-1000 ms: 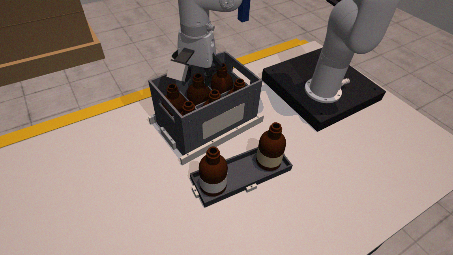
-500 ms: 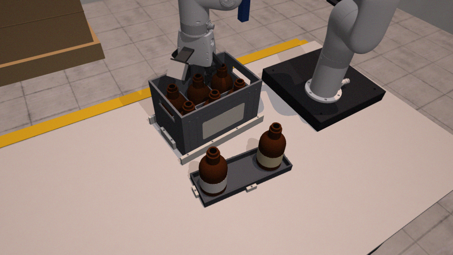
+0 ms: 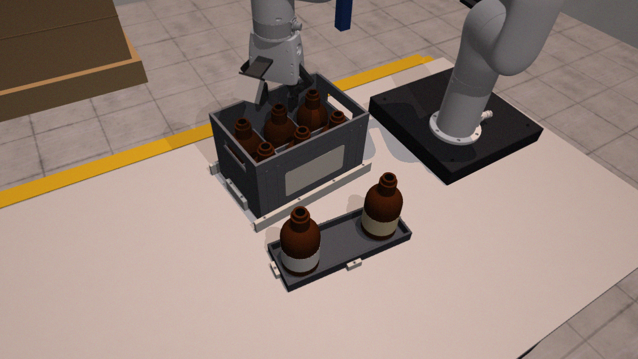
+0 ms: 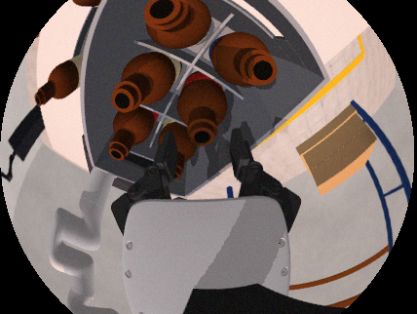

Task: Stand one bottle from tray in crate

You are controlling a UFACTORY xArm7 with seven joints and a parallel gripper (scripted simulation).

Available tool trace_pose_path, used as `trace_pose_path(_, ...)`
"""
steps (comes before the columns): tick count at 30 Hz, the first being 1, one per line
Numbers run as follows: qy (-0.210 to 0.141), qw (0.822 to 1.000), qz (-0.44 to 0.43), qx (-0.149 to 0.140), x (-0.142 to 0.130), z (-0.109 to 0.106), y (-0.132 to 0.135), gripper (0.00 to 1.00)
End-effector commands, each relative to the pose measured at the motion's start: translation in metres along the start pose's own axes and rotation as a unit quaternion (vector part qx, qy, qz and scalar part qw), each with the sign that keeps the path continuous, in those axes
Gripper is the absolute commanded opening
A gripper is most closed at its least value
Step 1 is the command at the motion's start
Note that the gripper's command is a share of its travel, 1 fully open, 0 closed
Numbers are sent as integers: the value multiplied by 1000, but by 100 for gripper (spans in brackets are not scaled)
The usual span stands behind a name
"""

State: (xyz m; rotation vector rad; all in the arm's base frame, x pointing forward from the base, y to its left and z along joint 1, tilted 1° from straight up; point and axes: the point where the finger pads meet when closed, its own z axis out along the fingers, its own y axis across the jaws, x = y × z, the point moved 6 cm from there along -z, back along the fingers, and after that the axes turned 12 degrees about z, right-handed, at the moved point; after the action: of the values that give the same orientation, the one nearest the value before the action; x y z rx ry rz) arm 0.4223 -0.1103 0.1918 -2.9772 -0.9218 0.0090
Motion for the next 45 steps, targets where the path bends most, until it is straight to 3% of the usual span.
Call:
trace_pose_path(1, 1, 1000, 0, -2, 1, -11, 1, 65)
trace_pose_path(17, 1, 1000, 0, -2, 1, -47, 1, 65)
trace_pose_path(39, 1, 1000, 0, -2, 1, -60, 1, 65)
trace_pose_path(40, 1, 1000, 0, -2, 1, -60, 1, 0)
trace_pose_path(45, 1, 1000, 0, -2, 1, -60, 1, 0)
